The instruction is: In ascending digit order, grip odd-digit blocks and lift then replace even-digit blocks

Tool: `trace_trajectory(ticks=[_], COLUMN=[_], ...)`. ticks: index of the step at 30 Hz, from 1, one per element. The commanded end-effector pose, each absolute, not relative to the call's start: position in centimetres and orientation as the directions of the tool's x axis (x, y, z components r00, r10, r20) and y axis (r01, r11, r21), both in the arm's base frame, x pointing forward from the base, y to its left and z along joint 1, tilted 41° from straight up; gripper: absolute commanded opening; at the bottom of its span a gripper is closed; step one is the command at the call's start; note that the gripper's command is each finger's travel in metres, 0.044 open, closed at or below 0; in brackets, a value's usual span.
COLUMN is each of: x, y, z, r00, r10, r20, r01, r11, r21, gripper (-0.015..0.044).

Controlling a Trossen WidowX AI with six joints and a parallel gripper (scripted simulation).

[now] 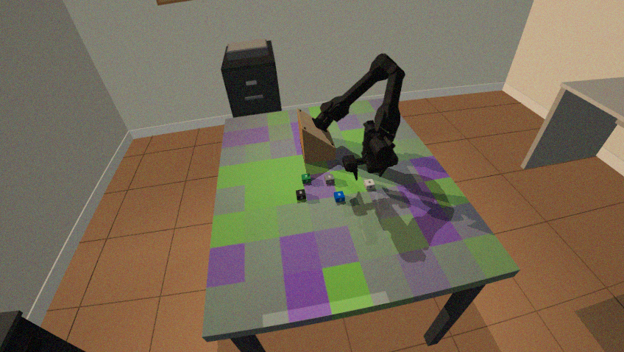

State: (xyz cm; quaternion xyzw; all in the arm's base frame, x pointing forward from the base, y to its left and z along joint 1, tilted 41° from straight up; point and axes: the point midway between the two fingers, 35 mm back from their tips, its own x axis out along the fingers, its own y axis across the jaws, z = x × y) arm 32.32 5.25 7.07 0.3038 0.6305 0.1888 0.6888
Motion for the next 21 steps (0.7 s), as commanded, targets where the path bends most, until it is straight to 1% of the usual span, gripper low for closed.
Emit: trace_trajectory(ticks=[1, 3, 8, 11, 12, 21], x=[32.2, 32.2, 31.2, 31.2, 31.2, 31.2], y=[5.0, 4.2, -0.1, -0.3, -0.3, -0.3], z=[8.0, 8.8, 13.8, 14.0, 14.0, 14.0], r00=[0.136, 0.136, 0.135, 0.135, 0.135, 0.135], r10=[0.647, 0.645, 0.644, 0.644, 0.644, 0.644], r20=[-0.751, -0.752, -0.753, -0.753, -0.753, -0.753], r01=[0.109, 0.109, 0.110, 0.110, 0.110, 0.110], r11=[0.743, 0.744, 0.746, 0.745, 0.745, 0.745], r21=[0.660, 0.659, 0.657, 0.658, 0.658, 0.658], gripper=[0.0400, 0.0348, 0.0216, 0.0137, 0.0120, 0.0120])
